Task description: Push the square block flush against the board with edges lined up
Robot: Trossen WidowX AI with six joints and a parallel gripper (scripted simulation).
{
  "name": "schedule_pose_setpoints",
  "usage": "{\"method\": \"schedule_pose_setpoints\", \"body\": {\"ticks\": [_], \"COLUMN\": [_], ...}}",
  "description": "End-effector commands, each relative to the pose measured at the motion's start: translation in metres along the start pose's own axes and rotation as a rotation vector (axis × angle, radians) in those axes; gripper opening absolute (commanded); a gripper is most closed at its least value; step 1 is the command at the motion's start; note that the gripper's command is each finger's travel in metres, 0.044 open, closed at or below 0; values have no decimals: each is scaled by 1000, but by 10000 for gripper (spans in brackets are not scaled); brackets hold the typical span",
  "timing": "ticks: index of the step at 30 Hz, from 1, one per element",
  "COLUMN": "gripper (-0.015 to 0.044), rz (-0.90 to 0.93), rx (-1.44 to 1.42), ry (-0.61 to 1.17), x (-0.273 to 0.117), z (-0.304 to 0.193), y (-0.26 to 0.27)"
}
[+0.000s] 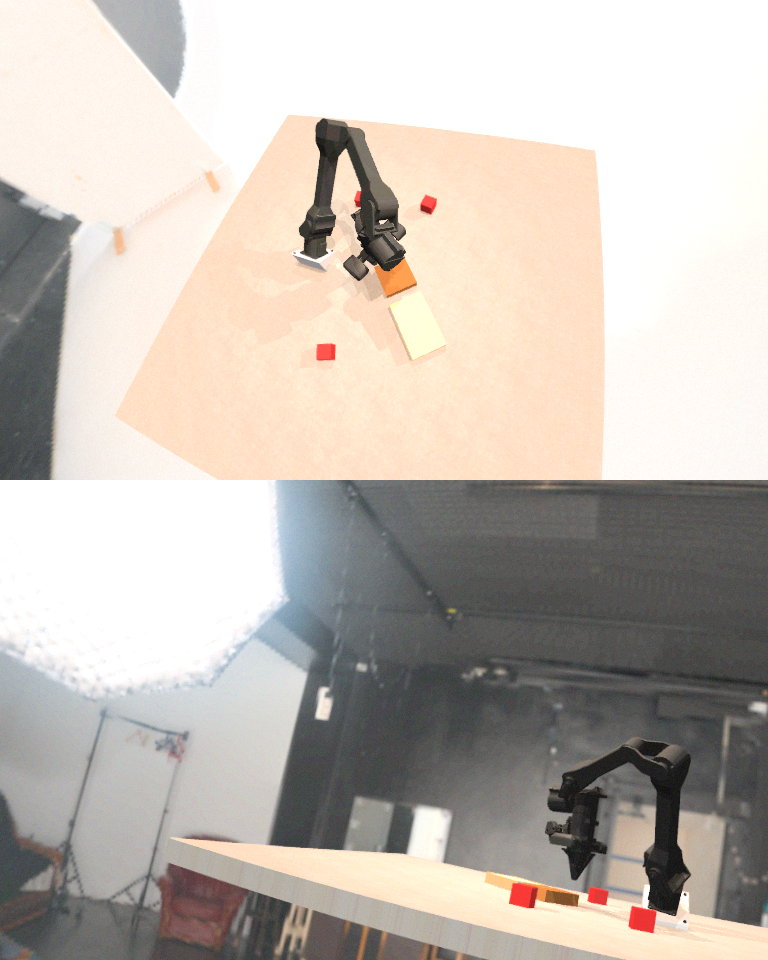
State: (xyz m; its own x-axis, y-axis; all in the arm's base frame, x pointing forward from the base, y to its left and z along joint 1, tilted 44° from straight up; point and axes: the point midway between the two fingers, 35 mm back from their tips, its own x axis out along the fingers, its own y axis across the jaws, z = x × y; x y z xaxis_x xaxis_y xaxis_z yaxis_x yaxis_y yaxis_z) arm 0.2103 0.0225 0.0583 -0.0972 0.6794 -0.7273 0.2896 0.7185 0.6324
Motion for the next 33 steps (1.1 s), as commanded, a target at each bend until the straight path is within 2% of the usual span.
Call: {"method": "schedule_pose_setpoints", "body": {"ticks": [1,11,15,20,33], "gripper": [0,0,0,0,0], "rz": [5,11,11,13,13], "rx": [104,418,424,423,423], "ry": [-4,7,7,8,7], "x": [-1,0,2,53,55], "z": [-4,-16,-16,-17,-7], "y": [10,34,35,36,32]}}
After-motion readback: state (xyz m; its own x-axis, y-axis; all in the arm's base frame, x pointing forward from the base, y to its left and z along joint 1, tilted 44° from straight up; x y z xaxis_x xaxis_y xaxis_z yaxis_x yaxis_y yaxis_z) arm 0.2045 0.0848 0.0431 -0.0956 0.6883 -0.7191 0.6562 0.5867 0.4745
